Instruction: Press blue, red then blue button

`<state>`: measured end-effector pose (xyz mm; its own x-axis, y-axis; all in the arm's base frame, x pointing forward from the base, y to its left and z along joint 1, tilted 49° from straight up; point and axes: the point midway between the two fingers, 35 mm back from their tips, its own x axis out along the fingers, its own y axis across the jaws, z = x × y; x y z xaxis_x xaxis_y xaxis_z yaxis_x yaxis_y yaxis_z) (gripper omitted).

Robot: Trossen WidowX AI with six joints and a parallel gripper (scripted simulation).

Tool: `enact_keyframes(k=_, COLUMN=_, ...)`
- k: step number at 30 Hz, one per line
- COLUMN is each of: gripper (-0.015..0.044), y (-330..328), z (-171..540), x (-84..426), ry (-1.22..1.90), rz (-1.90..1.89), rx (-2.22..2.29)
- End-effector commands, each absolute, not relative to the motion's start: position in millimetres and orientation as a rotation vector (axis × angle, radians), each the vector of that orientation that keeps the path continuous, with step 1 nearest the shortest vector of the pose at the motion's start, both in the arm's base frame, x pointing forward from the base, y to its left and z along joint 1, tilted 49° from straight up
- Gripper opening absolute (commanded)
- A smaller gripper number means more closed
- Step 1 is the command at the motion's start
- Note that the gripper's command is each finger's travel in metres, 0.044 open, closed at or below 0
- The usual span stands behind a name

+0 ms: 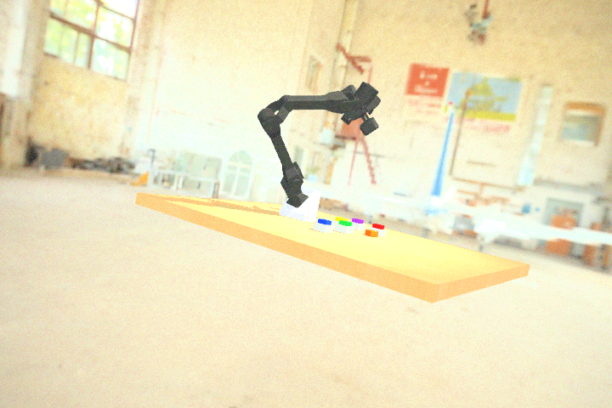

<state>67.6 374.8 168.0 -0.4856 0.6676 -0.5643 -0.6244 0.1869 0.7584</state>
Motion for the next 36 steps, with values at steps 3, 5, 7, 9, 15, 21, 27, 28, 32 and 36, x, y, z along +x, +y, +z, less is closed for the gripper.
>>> enact_keyframes(k=3, gripper=0.04, y=360, z=151, x=96, ry=1.424, rz=1.325, rx=0.012)
enact_keyframes(k=5, gripper=0.04, y=329, z=131, x=133, ry=1.45, rz=1.038, rx=-0.043)
enact_keyframes(k=7, gripper=0.04, y=302, z=120, x=156, ry=1.46, rz=0.842, rx=-0.09)
enact_keyframes(k=9, gripper=0.04, y=274, z=113, x=174, ry=1.466, rz=0.669, rx=-0.136)
enact_keyframes(k=15, gripper=0.04, y=186, z=109, x=211, ry=1.459, rz=0.215, rx=-0.295)
enact_keyframes(k=21, gripper=0.04, y=96, z=131, x=229, ry=1.423, rz=-0.192, rx=-0.499)
enact_keyframes(k=27, gripper=0.04, y=17, z=174, x=234, ry=1.359, rz=-0.53, rx=-0.748)
enact_keyframes(k=28, gripper=0.04, y=14, z=176, x=234, ry=1.356, rz=-0.542, rx=-0.759)
enact_keyframes(k=32, gripper=0.04, y=14, z=176, x=234, ry=1.356, rz=-0.542, rx=-0.759)
enact_keyframes(k=36, gripper=0.04, y=14, z=176, x=234, ry=1.356, rz=-0.542, rx=-0.759)
